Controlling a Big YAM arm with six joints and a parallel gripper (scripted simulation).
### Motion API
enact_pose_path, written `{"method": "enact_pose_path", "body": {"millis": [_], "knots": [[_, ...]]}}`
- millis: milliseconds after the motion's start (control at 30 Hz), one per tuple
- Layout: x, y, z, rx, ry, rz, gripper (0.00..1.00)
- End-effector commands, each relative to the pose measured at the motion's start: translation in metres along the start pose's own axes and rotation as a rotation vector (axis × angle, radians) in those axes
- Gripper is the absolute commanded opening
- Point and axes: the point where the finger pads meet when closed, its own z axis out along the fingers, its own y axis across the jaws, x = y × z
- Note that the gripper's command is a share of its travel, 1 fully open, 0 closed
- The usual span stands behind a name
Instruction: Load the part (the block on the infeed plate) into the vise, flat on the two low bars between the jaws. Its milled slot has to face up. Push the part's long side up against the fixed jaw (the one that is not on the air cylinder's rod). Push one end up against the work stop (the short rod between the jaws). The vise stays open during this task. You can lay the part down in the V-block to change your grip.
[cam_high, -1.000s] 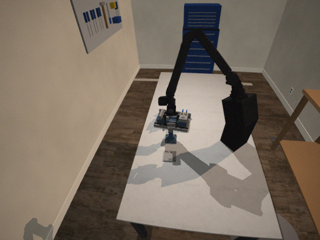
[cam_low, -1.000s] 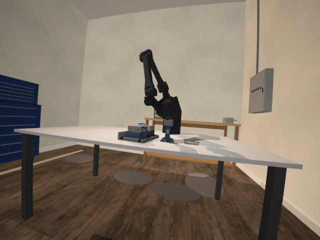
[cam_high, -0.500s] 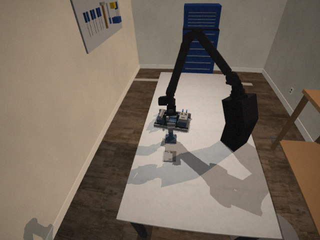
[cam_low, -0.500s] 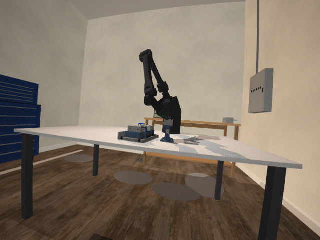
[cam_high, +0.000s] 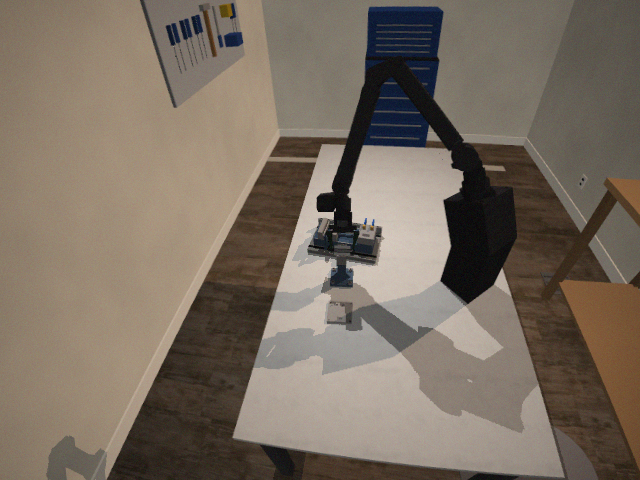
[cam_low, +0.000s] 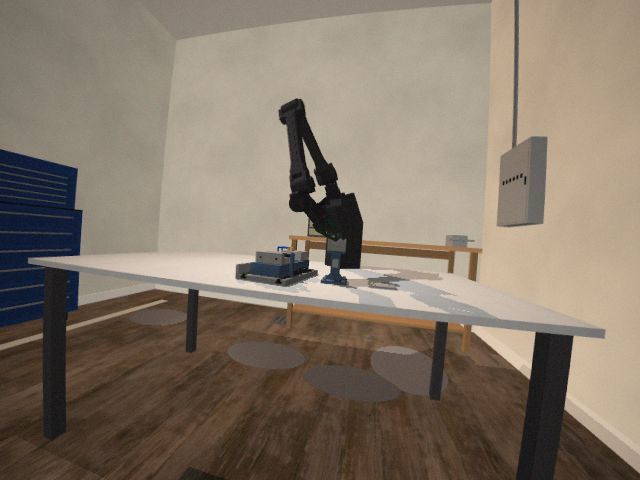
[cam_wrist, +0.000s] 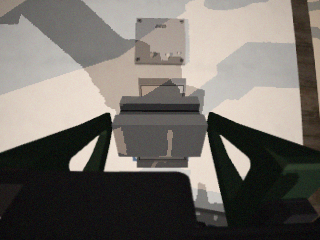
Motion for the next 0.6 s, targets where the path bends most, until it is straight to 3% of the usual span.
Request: {"method": "enact_pose_path", "body": {"millis": [0,567], "knots": [[-0.001,-0.003,0.001,0.011,0.011,0.005,0.81],[-0.007,-0.009,-0.006,0.027,0.076,-0.009,0.81]]}}
